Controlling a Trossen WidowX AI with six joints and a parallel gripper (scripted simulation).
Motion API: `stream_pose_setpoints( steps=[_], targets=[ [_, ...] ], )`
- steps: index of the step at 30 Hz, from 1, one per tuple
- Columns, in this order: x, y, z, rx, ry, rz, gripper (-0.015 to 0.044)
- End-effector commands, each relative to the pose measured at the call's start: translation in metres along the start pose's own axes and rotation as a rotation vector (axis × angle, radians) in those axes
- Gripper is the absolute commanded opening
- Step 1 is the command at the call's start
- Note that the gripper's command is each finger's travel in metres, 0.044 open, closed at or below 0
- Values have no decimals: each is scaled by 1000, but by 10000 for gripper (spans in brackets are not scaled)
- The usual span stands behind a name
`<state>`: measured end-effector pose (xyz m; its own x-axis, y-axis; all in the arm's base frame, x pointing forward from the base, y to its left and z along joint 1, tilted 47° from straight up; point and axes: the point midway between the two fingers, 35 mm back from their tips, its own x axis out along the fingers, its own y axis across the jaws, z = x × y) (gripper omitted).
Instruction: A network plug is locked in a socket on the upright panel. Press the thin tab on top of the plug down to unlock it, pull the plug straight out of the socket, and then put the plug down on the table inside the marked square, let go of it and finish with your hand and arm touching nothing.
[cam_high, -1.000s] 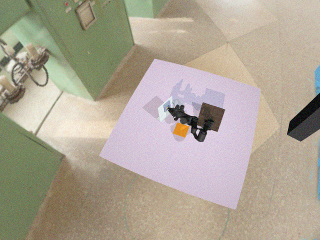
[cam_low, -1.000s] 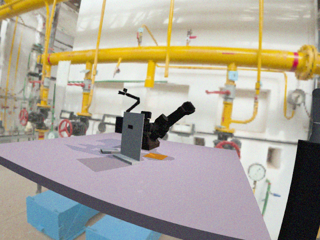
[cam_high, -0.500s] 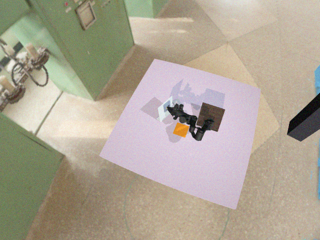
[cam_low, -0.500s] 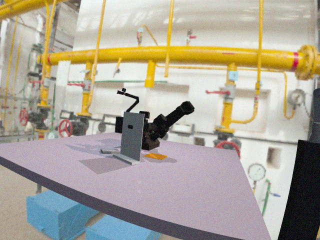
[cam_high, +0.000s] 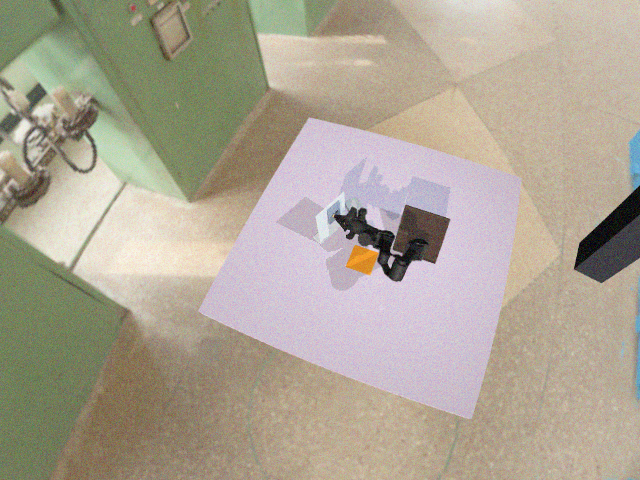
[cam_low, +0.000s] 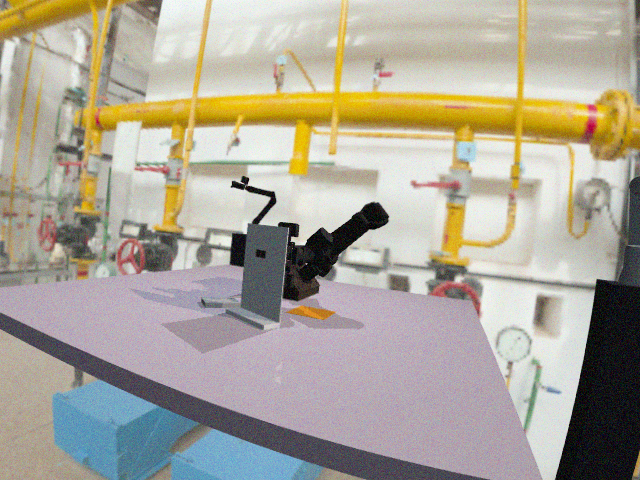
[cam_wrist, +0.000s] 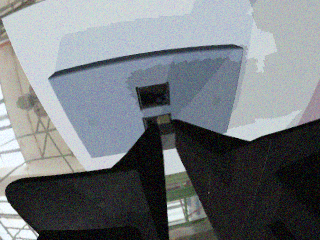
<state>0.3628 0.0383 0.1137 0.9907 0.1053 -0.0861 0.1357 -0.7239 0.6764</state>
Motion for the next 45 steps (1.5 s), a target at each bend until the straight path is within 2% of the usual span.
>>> stream_pose_setpoints(
  steps=[1,45],
  targets=[
    [1,0,-1,-5,4,-1,3],
    [-17,0,-5,-5,3,-1,0]
  ],
)
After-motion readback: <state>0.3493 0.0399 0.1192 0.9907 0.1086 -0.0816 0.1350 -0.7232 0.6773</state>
